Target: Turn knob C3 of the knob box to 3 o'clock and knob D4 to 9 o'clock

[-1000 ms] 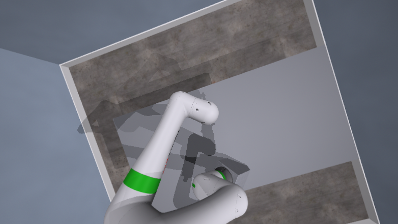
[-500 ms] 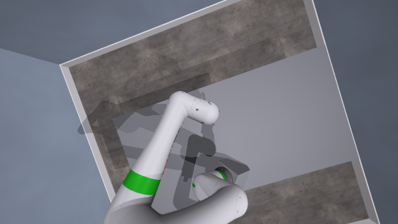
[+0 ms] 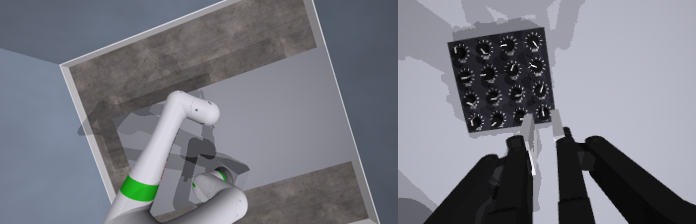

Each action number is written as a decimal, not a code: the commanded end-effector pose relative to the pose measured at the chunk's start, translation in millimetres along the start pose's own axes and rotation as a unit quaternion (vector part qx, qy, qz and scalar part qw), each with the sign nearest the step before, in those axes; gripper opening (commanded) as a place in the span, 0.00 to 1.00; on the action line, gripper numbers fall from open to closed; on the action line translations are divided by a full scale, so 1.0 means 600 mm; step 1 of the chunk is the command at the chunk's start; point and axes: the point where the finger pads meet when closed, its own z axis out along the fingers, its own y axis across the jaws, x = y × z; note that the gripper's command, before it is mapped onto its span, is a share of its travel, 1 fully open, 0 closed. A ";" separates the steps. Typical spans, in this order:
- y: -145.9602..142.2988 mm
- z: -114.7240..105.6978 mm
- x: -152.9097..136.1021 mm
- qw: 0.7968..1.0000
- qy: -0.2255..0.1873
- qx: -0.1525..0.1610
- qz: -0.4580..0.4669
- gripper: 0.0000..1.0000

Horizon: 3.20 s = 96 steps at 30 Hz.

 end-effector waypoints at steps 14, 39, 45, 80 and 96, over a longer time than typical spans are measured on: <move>0.000 -0.002 0.000 1.000 0.000 0.000 0.002 0.12; 0.001 -0.009 0.000 0.947 0.000 0.000 0.320 0.12; 0.001 -0.011 0.000 0.912 0.000 0.000 0.409 0.12; 0.001 -0.022 0.000 0.573 0.000 0.000 0.819 0.12; 0.001 -0.028 0.000 0.357 0.000 0.000 0.934 0.12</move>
